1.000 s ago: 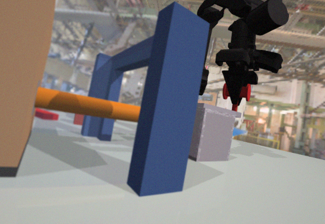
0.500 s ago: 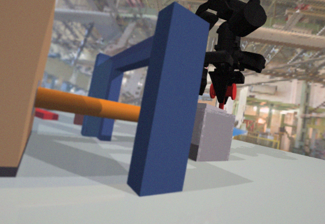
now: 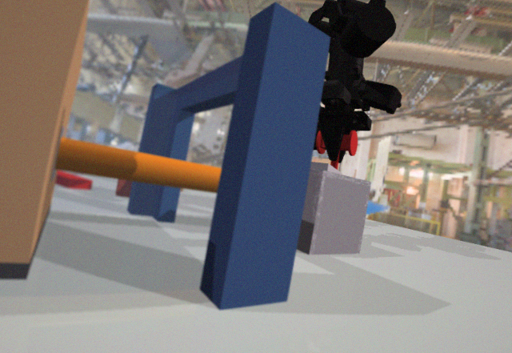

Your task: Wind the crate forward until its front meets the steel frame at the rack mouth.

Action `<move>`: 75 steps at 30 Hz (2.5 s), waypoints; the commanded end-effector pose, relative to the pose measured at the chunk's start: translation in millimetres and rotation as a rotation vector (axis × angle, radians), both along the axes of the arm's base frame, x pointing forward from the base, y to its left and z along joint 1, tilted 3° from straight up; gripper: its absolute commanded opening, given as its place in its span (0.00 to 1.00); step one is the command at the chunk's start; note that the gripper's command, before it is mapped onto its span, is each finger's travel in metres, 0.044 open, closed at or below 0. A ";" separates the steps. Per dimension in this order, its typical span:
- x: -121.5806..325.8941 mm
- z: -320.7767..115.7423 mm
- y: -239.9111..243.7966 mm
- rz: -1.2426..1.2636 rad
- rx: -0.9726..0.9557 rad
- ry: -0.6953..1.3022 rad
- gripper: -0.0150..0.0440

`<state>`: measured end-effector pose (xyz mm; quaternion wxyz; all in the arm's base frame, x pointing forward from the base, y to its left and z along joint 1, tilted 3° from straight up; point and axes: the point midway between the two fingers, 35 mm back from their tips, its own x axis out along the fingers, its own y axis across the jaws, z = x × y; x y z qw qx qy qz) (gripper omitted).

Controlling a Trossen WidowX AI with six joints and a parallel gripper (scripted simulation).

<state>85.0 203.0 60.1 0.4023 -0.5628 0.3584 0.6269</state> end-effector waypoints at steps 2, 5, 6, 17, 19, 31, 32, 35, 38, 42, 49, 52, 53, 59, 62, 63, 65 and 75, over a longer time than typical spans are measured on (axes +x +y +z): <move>12.6 -4.1 -14.1 -0.021 -0.030 -0.025 0.25; 15.9 -4.4 -17.1 -0.021 -0.030 -0.025 0.25; 17.5 -4.5 -18.4 -0.021 -0.030 -0.025 0.25; 31.7 -5.5 -28.4 -0.021 -0.031 -0.027 0.25; 34.5 -5.6 -30.0 -0.021 -0.031 -0.027 0.25; 52.4 -6.4 -37.6 -0.021 -0.032 -0.029 0.25; 54.4 -6.5 -38.2 -0.021 -0.032 -0.029 0.25; 58.6 -6.6 -39.3 -0.021 -0.032 -0.029 0.25; 63.8 -6.7 -40.5 -0.021 -0.032 -0.030 0.25; 70.2 -6.8 -41.5 -0.021 -0.033 -0.030 0.25; 81.0 -7.0 -42.3 -0.021 -0.033 -0.031 0.25; 86.2 -7.0 -42.3 -0.021 -0.033 -0.032 0.25; 87.5 -7.0 -42.2 -0.021 -0.033 -0.032 0.25; 97.1 -6.9 -41.3 -0.021 -0.033 -0.033 0.25; 102.2 -6.9 -40.5 -0.021 -0.033 -0.033 0.25; 103.4 -6.9 -40.2 -0.021 -0.033 -0.033 0.25; 106.6 -6.8 -39.5 -0.021 -0.033 -0.033 0.25; 121.8 -6.4 -34.5 -0.021 -0.032 -0.035 0.25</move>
